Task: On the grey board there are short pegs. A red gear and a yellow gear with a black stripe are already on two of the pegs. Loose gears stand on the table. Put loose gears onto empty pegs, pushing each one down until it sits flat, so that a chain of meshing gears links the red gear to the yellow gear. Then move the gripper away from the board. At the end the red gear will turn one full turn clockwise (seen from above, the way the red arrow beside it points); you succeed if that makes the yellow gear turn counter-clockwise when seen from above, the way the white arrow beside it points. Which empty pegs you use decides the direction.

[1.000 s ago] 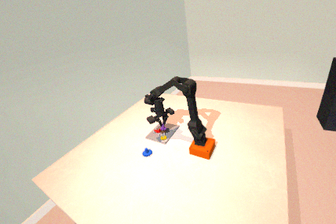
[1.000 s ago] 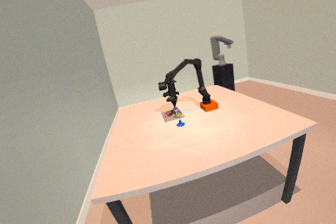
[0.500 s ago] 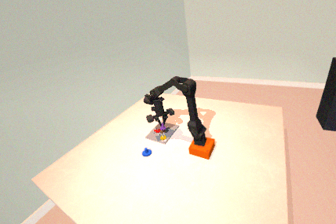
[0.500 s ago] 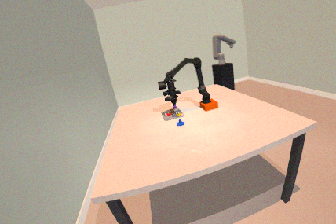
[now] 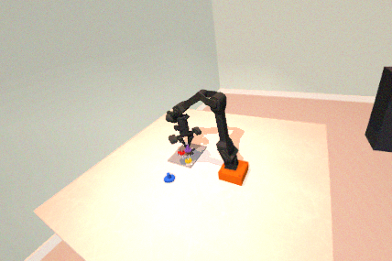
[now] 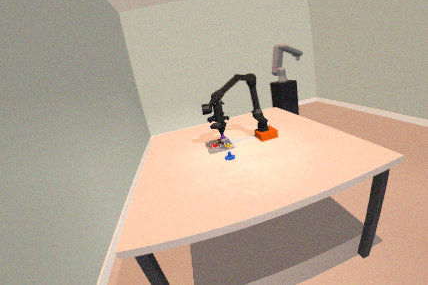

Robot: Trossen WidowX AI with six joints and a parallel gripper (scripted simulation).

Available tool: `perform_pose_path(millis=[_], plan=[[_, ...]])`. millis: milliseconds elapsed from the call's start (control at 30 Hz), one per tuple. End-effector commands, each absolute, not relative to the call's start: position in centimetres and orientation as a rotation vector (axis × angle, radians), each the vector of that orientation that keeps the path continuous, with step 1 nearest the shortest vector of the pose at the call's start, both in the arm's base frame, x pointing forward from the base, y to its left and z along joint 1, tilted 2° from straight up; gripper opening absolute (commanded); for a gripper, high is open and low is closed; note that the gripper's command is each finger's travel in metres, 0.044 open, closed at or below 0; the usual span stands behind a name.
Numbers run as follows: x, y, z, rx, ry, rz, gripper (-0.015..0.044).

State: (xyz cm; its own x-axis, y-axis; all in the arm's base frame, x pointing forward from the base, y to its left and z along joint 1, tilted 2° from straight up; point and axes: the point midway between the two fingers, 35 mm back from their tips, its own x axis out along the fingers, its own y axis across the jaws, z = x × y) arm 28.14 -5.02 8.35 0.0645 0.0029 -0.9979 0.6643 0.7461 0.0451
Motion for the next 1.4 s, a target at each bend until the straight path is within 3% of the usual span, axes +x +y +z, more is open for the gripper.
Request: perform_pose_path(millis=[0,367,967,1367], plan=[[28.0,-4.9,7.7,0.543,1.454,-0.5,0.0],[28.1,-5.0,6.1,0.539,1.455,-0.496,0.0],[28.2,-5.0,4.3,0.868,1.355,-0.807,0.0],[28.3,-4.9,4.1,0.714,1.409,-0.662,0.0]])
